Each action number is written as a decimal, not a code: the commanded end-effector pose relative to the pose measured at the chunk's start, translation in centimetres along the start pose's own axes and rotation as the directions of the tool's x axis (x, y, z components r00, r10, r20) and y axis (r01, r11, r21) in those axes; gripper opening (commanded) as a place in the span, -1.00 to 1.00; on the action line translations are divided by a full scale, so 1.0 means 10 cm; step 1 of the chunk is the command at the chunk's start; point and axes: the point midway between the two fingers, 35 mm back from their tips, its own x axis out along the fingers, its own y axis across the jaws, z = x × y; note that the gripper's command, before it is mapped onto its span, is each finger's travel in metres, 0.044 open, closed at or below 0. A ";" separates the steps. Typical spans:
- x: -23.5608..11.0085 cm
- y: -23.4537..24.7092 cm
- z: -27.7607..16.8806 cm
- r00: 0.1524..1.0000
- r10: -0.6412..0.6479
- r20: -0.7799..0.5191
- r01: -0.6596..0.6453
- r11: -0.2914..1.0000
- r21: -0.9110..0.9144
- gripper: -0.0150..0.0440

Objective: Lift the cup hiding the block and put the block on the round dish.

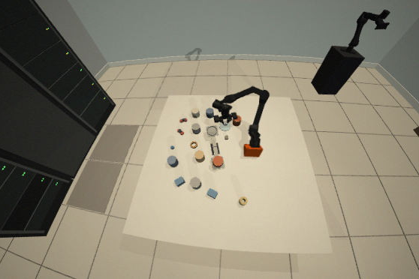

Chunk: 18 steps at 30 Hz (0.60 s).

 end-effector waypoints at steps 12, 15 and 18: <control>0.20 0.01 -0.01 1.000 0.004 -0.001 -0.004 1.000 -0.006 -0.49; 0.18 0.01 0.01 1.000 0.004 0.004 -0.004 1.000 0.002 -0.40; 0.18 0.01 0.01 1.000 0.004 0.004 -0.004 1.000 0.002 -0.14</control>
